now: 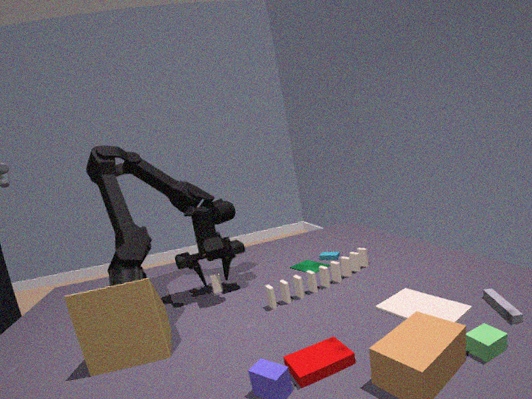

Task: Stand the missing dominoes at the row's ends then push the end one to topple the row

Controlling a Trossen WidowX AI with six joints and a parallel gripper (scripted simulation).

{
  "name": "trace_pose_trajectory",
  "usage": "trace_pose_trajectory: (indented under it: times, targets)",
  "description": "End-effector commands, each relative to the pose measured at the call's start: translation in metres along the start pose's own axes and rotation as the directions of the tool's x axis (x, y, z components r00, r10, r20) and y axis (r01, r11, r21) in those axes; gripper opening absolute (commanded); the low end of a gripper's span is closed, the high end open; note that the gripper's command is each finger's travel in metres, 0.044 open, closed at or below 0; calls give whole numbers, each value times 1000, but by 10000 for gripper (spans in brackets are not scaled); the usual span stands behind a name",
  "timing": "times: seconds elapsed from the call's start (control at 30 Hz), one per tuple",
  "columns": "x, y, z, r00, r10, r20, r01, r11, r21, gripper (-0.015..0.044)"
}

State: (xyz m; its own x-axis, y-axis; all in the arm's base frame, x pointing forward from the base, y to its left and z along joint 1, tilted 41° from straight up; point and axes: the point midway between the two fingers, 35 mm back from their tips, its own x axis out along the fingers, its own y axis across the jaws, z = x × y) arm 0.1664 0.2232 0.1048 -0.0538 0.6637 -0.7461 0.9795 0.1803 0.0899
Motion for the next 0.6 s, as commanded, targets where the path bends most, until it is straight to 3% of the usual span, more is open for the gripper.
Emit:
trace_pose_trajectory:
  times: [0.0,0.13,0.47,0.57]
  targets:
    - [2,0,1,1000,-3,5,3,1000,6,204]
    - [2,0,1,1000,-3,5,3,1000,6,107]
    - [1,0,1,1000,-3,6,3,1000,6,107]
    - [-16,5,3,1000,-7,18,7,1000,3,107]
